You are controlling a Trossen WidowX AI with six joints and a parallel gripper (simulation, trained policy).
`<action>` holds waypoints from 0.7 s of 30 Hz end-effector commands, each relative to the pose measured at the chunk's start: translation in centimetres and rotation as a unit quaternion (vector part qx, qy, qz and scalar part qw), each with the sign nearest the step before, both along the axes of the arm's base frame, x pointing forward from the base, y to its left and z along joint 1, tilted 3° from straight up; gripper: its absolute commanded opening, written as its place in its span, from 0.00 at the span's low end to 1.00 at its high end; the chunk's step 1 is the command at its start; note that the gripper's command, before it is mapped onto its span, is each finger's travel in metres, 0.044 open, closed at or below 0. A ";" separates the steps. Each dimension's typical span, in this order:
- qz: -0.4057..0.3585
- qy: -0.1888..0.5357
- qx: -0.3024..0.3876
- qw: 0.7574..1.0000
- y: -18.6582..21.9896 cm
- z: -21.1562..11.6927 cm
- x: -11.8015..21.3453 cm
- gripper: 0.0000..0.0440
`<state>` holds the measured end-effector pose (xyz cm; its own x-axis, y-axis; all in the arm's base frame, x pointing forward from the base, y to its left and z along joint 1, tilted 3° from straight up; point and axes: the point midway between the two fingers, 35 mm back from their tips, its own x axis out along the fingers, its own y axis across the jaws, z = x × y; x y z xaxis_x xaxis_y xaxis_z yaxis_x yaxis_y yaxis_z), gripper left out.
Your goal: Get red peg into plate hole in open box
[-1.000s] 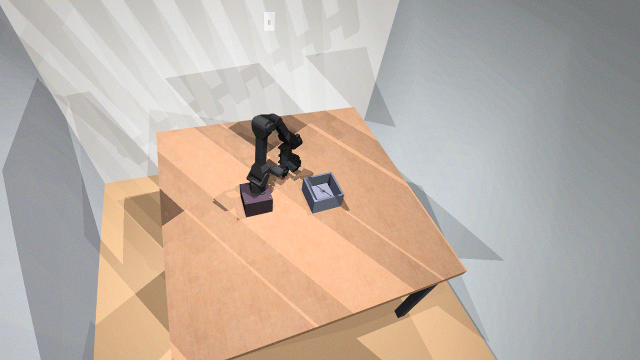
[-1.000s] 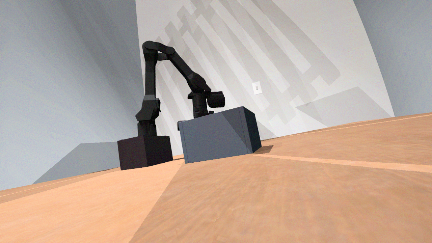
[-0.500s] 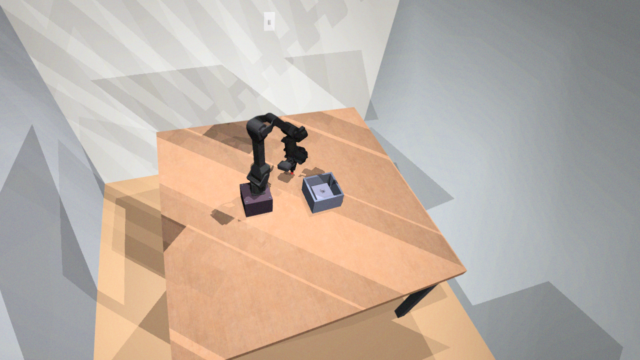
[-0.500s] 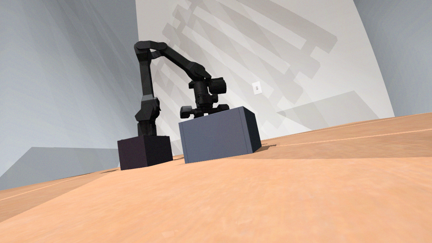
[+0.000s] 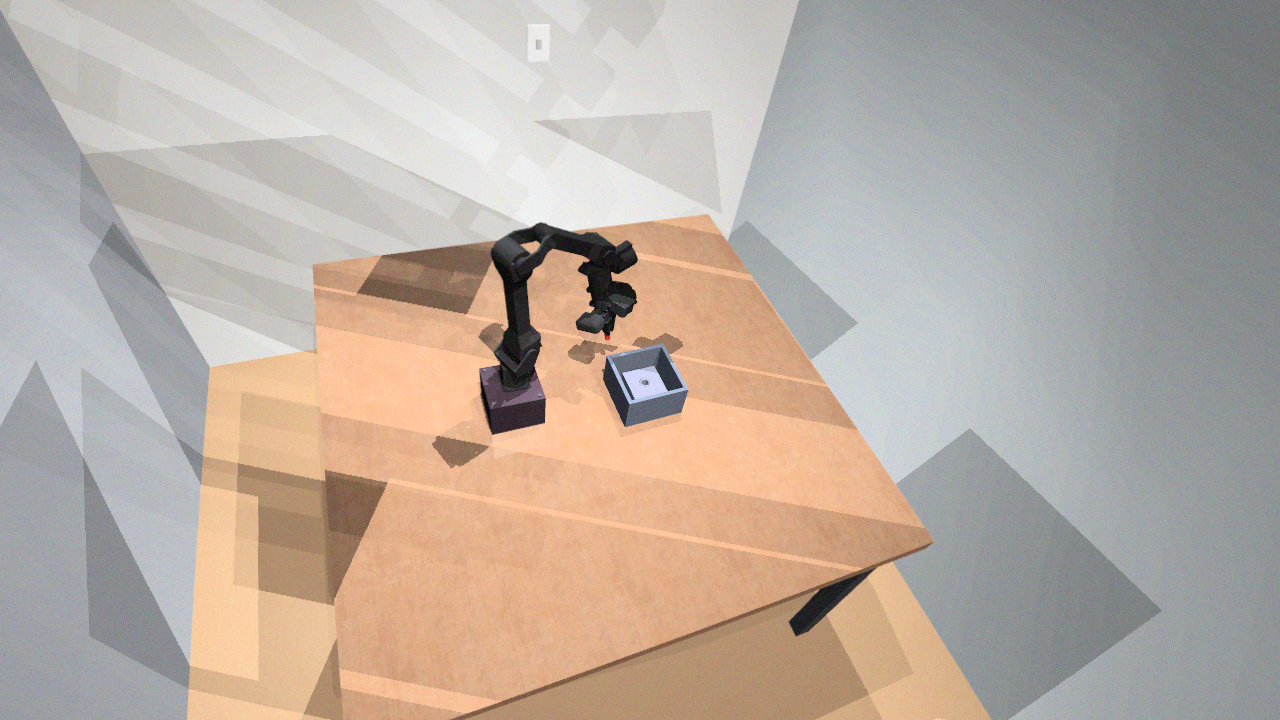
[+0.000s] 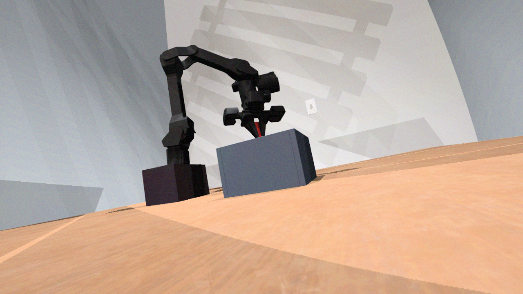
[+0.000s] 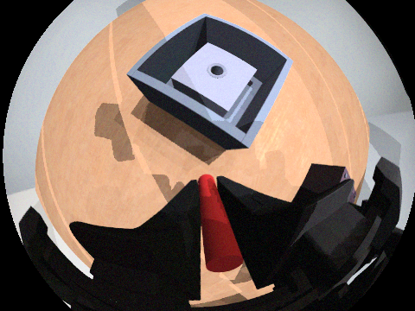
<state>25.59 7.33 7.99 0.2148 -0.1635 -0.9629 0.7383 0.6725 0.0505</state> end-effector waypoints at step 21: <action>-0.073 -0.014 -0.001 0.997 -8.1 0.7 5.1 0.00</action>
<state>30.08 -0.08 8.73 0.2091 -0.1992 -0.9574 0.8211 0.5675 0.0613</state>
